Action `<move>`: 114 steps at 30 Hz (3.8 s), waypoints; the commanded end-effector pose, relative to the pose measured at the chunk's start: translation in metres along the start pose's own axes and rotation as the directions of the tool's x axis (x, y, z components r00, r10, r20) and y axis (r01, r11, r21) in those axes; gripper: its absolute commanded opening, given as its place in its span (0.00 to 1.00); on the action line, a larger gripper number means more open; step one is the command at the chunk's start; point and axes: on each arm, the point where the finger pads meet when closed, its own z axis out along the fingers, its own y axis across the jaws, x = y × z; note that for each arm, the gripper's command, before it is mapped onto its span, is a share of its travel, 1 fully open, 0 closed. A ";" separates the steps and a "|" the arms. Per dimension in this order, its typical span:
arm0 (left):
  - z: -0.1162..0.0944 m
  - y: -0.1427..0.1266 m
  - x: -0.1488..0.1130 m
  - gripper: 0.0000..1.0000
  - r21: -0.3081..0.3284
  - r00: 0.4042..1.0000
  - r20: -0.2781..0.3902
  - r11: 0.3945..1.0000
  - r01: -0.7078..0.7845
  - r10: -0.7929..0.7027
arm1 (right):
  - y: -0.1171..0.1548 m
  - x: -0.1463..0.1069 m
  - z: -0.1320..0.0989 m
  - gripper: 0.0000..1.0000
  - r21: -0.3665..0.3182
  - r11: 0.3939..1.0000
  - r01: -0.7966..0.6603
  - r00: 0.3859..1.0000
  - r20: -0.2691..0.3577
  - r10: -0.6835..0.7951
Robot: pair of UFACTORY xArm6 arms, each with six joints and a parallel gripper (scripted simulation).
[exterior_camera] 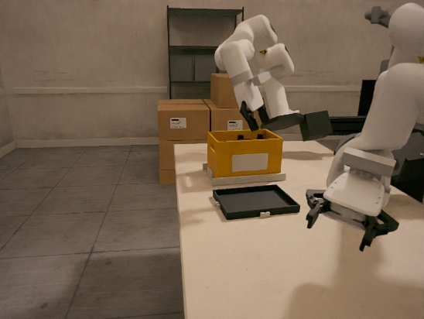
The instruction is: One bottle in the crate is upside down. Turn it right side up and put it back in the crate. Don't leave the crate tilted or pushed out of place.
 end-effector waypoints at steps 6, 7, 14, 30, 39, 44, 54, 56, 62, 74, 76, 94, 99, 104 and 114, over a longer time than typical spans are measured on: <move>0.000 0.000 0.001 1.00 0.000 1.000 -0.003 1.000 0.000 0.000 | 0.001 0.001 -0.003 1.00 -0.005 1.000 0.001 1.000 -0.001 -0.001; 0.000 0.000 0.001 1.00 0.000 1.000 -0.003 1.000 0.000 0.000 | 0.001 0.001 -0.003 1.00 -0.005 1.000 0.001 1.000 -0.001 -0.001; 0.000 0.000 0.001 1.00 0.000 1.000 -0.003 1.000 0.000 0.000 | 0.001 0.001 -0.003 1.00 -0.005 1.000 0.001 1.000 -0.001 -0.001; 0.000 0.000 0.001 1.00 0.000 1.000 -0.003 1.000 0.000 0.000 | 0.003 -0.005 -0.007 1.00 -0.009 1.000 -0.016 1.000 -0.007 0.016; 0.000 0.000 0.001 1.00 0.000 1.000 -0.003 1.000 0.000 0.000 | 0.006 -0.021 -0.018 1.00 -0.017 0.998 -0.057 0.998 -0.022 0.056; 0.000 0.000 0.001 1.00 0.000 1.000 -0.003 1.000 0.000 0.000 | 0.010 -0.041 -0.031 1.00 -0.026 0.994 -0.107 0.994 -0.039 0.106; 0.000 0.000 0.001 1.00 0.000 1.000 -0.003 1.000 0.000 0.000 | 0.015 -0.090 -0.060 1.00 -0.043 0.973 -0.227 0.971 -0.083 0.223; 0.000 0.000 0.001 1.00 0.000 1.000 -0.003 1.000 0.000 0.000 | 0.015 -0.106 -0.069 1.00 -0.047 0.963 -0.265 0.961 -0.097 0.260; 0.000 0.000 0.001 1.00 0.000 1.000 -0.003 1.000 0.000 0.000 | 0.013 -0.164 -0.098 1.00 -0.056 0.917 -0.396 0.912 -0.145 0.384; 0.000 0.000 0.001 1.00 0.000 1.000 -0.003 1.000 0.000 0.000 | -0.014 -0.290 -0.149 1.00 -0.049 0.760 -0.649 0.745 -0.244 0.621; 0.000 0.000 0.001 1.00 0.000 1.000 -0.003 1.000 0.000 0.000 | -0.023 -0.316 -0.157 1.00 -0.043 0.713 -0.700 0.696 -0.264 0.667; 0.000 0.000 0.001 1.00 0.000 1.000 -0.003 1.000 0.000 0.000 | -0.156 -0.519 -0.205 1.00 0.074 0.158 -0.985 0.116 -0.399 0.910; 0.000 0.000 0.001 1.00 0.000 1.000 -0.003 1.000 0.000 0.000 | -0.209 -0.567 -0.212 1.00 0.107 0.028 -0.994 -0.019 -0.411 0.911; 0.000 0.000 0.001 1.00 0.000 1.000 -0.003 1.000 0.000 0.000 | -0.264 -0.607 -0.215 1.00 0.142 -0.105 -0.984 -0.155 -0.418 0.895; 0.000 0.000 0.001 1.00 0.000 1.000 -0.003 1.000 0.000 0.000 | -0.388 -0.663 -0.214 1.00 0.233 -0.443 -0.866 -0.500 -0.408 0.763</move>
